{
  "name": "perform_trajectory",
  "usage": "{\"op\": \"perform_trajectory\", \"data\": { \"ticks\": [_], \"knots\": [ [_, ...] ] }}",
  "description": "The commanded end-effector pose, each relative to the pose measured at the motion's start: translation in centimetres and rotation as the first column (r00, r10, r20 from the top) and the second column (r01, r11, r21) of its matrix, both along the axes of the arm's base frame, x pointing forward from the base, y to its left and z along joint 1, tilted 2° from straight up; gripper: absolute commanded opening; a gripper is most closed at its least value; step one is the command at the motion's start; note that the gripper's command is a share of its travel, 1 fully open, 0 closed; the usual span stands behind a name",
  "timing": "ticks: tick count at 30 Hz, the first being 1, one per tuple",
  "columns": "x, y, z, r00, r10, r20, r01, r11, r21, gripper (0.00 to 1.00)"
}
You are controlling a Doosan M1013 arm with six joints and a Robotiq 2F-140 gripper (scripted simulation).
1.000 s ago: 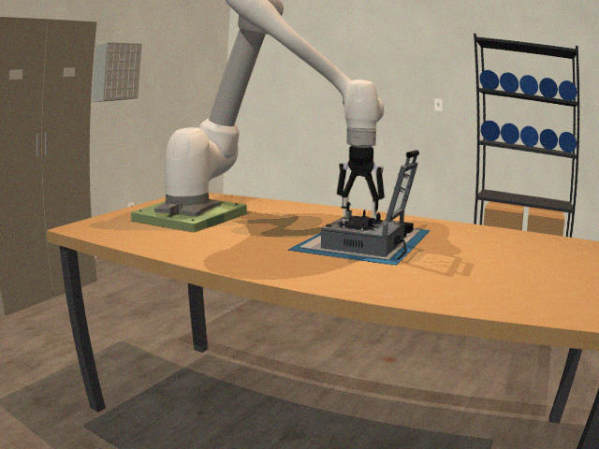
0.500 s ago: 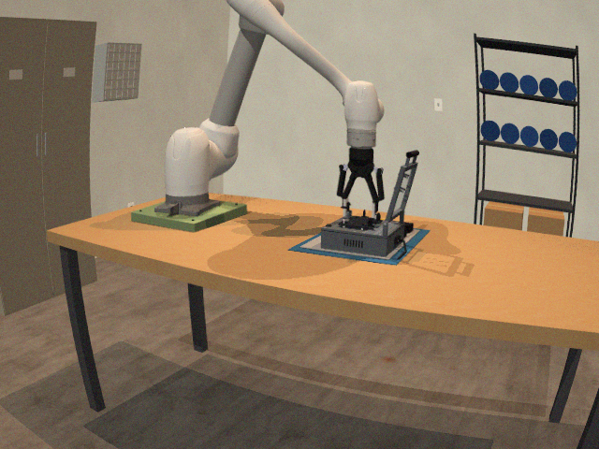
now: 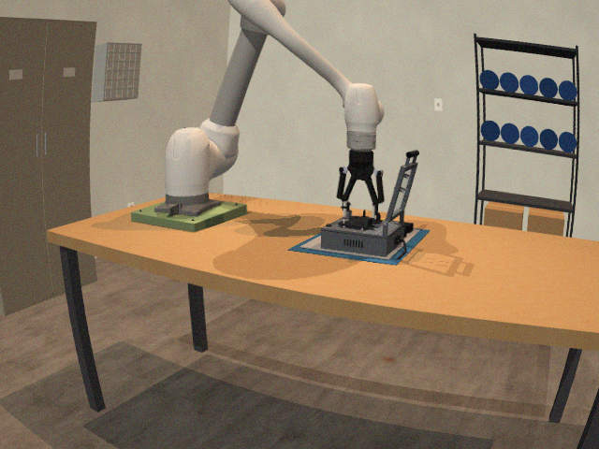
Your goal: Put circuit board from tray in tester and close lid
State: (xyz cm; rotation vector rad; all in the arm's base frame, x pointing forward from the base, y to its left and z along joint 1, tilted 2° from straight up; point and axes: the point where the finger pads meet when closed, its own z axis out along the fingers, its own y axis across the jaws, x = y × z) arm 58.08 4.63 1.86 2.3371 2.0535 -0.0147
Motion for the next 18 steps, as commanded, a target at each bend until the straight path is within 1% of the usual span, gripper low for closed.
{"op": "perform_trajectory", "data": {
  "ticks": [1, 18],
  "knots": [
    [0.0, 0.0, -0.11, 1.0, 0.0, 0.0, 0.0, 1.0, 0.0, 0.58],
    [0.01, -0.01, -0.33, 1.0, 0.0, 0.0, 0.0, 1.0, 0.0, 0.58]
  ]
}}
